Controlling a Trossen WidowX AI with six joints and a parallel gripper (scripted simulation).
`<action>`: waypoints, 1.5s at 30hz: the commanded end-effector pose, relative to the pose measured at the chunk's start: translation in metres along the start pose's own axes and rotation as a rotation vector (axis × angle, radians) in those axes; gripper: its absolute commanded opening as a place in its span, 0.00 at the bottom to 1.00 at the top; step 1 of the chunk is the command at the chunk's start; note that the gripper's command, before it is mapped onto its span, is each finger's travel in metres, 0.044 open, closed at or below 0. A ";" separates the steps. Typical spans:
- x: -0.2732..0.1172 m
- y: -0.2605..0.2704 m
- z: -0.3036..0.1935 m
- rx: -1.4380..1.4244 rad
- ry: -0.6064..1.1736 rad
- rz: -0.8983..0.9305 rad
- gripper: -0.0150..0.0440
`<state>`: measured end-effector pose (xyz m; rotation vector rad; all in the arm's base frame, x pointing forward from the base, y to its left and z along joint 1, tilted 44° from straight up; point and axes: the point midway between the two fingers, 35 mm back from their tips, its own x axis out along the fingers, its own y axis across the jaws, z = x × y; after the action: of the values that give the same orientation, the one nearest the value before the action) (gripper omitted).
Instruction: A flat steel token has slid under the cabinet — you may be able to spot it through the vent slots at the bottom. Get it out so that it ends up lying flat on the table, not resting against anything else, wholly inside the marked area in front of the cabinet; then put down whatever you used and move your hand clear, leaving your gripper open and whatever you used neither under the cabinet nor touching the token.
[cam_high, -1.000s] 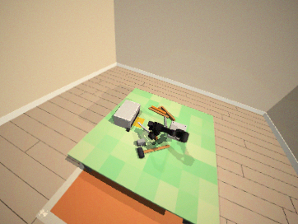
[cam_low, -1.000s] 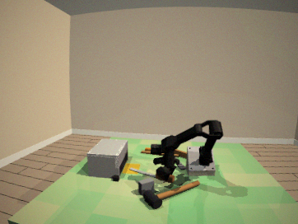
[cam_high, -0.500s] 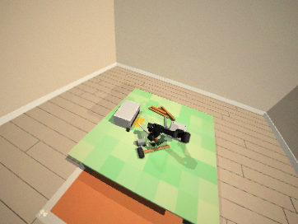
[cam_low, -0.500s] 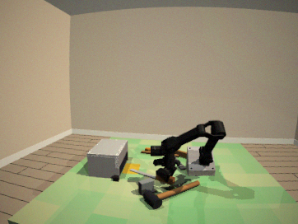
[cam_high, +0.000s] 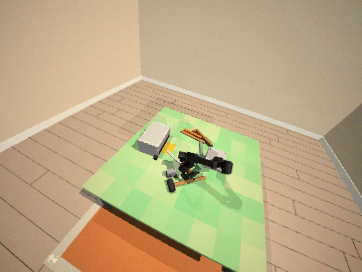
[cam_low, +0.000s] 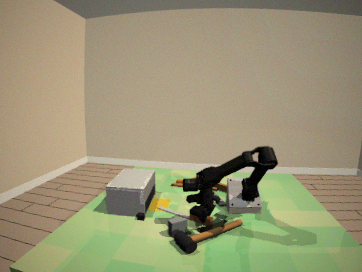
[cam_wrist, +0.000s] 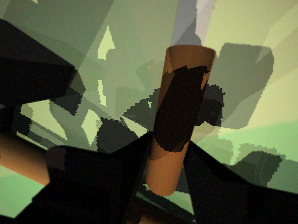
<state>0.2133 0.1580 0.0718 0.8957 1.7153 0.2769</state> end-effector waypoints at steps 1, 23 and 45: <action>-0.002 0.007 -0.002 -0.006 -0.002 0.008 0.25; -0.002 0.027 -0.016 -0.006 -0.002 0.010 0.25; -0.002 0.044 -0.024 -0.006 -0.002 0.011 0.25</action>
<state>0.2080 0.1896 0.1030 0.8990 1.7149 0.2780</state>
